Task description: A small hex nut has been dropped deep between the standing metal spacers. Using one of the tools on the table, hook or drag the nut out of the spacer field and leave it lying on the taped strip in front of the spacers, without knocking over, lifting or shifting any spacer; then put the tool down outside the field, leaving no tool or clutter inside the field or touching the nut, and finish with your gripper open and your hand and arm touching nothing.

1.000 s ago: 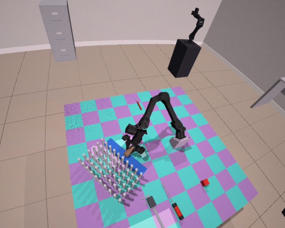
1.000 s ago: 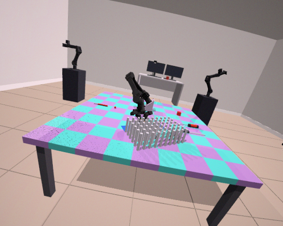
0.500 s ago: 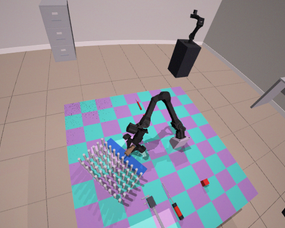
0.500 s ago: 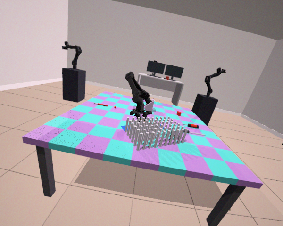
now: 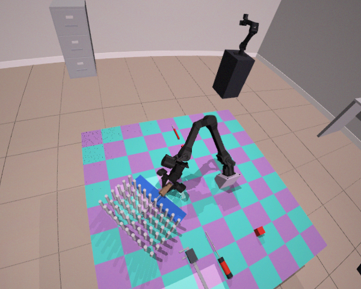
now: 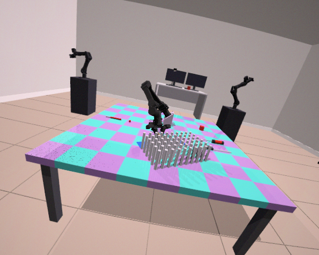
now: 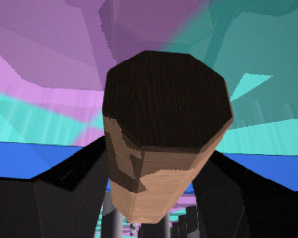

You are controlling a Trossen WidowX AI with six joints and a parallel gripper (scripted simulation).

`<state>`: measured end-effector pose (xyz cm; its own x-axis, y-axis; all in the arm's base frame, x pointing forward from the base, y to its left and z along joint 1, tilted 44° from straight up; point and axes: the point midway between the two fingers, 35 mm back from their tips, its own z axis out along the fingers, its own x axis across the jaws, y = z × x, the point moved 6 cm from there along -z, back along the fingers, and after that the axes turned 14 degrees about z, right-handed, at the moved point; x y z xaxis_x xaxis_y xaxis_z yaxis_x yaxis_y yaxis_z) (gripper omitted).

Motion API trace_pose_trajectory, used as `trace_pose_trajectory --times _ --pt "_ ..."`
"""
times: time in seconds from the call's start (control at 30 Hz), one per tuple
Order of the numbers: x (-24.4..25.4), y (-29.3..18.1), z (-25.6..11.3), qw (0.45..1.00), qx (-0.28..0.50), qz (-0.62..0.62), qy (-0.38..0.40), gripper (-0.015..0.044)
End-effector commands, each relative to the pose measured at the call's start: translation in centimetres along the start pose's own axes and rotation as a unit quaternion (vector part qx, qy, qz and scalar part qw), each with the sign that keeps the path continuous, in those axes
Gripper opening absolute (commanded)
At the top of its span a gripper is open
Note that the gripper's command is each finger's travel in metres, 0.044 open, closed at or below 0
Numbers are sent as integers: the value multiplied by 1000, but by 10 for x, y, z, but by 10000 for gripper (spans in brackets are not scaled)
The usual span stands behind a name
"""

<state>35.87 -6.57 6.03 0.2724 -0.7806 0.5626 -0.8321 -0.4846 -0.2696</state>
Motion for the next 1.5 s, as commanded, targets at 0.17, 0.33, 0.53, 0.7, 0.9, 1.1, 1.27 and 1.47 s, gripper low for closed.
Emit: trace_pose_trajectory --times 0.17,0.33,0.53,0.7,0.9,1.1,1.27,1.47 --pt "2 5 -4 1000 1 -3 1 0" --pt "2 8 -6 1000 1 -3 1 0" --pt "3 11 -8 1000 1 -3 1 0" --pt "4 14 -10 1000 1 -3 1 0" --pt "5 17 -12 1000 0 -3 1 0" --pt "5 20 -14 1000 0 -3 1 0" --pt "6 23 -16 1000 0 -3 1 0" --pt "7 26 -18 1000 0 -3 1 0"
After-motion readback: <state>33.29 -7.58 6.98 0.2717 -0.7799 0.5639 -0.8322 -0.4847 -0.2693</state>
